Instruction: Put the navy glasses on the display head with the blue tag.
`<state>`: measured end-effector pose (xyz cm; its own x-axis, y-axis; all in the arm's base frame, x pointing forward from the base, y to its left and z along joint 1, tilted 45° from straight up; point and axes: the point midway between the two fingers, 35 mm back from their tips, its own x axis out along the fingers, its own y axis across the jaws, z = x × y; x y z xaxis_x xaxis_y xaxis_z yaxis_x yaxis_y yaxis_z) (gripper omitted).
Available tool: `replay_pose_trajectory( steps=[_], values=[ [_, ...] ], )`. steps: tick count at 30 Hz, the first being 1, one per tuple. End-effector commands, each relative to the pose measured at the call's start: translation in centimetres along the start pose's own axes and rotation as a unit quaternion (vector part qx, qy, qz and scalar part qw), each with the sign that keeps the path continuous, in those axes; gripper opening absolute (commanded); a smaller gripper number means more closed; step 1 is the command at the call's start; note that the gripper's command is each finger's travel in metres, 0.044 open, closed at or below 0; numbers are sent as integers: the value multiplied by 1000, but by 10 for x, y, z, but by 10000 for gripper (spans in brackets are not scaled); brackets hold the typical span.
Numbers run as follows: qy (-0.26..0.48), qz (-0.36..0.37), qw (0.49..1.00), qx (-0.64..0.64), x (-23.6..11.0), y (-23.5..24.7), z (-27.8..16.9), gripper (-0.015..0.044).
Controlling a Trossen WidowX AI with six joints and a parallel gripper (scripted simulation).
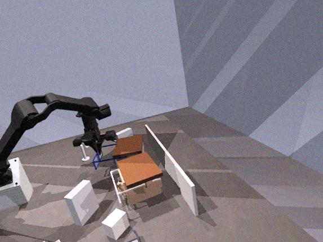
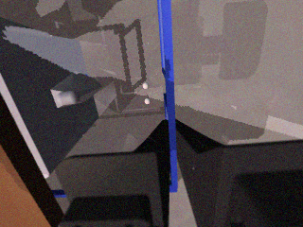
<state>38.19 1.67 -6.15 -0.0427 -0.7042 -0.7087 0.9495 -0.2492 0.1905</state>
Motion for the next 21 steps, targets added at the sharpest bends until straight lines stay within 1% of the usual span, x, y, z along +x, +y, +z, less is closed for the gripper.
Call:
replay_pose_trajectory(
  steps=[1,21],
  values=[
    [-2,1,1000,-1,1,6,-1,0],
    [-2,2,1000,-1,0,37,-1,0]
  ],
)
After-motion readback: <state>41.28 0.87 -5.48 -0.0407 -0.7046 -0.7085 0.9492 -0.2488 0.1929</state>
